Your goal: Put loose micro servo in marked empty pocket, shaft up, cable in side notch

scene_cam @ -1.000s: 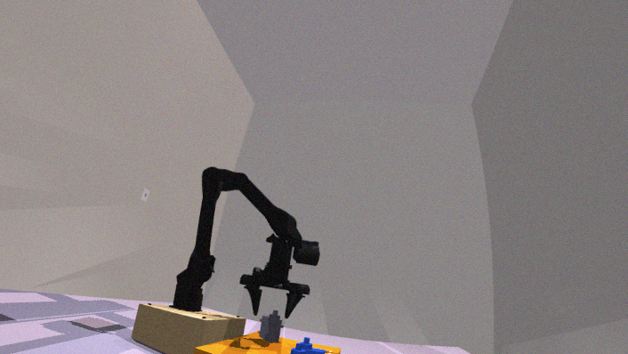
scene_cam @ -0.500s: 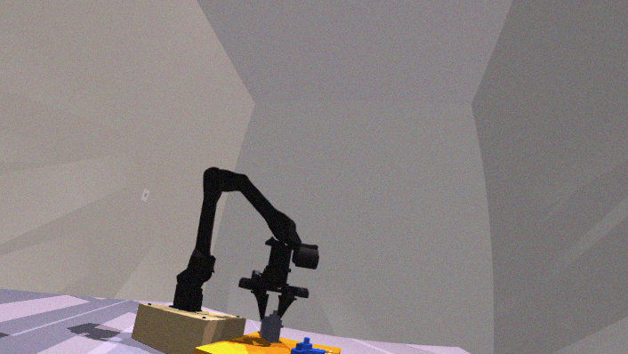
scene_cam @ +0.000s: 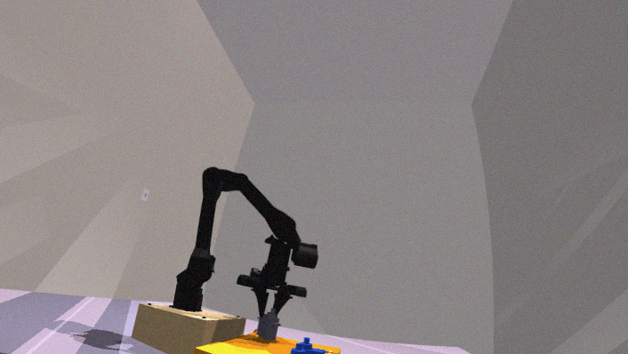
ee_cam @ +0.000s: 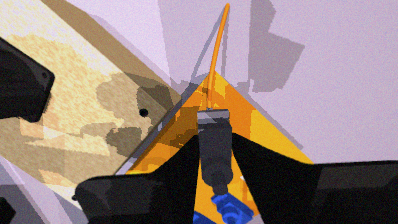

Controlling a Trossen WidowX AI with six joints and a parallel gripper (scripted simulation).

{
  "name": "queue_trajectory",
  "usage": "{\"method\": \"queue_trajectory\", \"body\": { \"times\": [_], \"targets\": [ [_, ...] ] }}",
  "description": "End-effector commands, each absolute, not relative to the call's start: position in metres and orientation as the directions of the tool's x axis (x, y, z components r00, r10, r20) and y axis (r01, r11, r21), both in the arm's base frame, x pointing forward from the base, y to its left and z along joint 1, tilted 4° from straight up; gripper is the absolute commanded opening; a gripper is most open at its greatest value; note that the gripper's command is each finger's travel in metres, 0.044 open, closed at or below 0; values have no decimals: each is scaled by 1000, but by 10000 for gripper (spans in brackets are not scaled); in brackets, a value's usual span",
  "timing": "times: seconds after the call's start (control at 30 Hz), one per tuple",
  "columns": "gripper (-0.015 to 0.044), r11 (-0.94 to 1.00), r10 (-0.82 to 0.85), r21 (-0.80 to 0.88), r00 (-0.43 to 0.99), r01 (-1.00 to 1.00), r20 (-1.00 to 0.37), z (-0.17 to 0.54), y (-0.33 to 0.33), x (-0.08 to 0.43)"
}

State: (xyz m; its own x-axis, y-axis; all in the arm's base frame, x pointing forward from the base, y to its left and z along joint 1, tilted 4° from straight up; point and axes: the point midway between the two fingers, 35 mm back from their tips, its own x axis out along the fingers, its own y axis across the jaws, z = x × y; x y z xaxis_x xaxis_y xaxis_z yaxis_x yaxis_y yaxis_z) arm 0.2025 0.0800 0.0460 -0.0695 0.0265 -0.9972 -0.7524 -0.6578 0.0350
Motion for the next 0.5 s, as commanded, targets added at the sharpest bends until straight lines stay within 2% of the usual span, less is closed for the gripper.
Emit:
{"method": "queue_trajectory", "body": {
  "times": [0.0, 0.47],
  "targets": [
    [0, -657, 36, 15, -51, -754, -998, 63, 80, 204],
    [0, -657, 36, 15, -52, -754, -998, 70, 78, 195]
  ]
}}
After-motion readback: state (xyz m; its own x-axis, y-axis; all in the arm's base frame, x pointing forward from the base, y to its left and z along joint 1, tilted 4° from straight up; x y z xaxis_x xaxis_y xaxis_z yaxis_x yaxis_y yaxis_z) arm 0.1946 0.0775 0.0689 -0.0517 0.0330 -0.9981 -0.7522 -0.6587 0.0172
